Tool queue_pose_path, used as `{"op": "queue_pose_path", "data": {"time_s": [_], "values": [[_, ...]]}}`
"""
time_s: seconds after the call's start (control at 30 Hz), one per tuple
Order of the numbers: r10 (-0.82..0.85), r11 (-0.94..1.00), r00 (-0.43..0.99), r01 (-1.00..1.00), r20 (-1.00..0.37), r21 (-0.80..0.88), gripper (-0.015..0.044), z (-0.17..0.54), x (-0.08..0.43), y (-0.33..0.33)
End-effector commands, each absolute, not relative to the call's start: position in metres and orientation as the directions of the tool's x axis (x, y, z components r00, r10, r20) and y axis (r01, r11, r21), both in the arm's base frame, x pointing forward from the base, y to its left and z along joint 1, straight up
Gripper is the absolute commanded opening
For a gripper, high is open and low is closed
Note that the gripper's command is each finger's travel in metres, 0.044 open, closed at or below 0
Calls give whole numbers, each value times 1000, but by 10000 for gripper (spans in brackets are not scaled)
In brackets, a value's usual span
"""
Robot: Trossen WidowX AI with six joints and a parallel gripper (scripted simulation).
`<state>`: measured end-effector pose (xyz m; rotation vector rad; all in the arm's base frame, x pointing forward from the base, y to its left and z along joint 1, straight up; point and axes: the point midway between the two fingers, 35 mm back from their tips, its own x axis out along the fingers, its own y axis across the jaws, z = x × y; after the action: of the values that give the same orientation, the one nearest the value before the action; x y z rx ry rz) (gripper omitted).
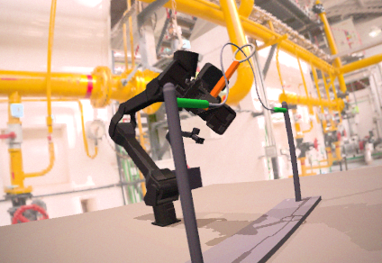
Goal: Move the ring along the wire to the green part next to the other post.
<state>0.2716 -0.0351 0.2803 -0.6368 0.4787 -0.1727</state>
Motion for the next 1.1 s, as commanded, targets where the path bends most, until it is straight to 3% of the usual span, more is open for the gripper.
{"op": "queue_pose_path", "data": {"time_s": [0.0, 1.07], "values": [[-327, 747, 882, 21, -340, -664, -150, 283, 272, -38], [-444, 309, 893, 84, -66, -947, -150, 307, 273, -55]]}}
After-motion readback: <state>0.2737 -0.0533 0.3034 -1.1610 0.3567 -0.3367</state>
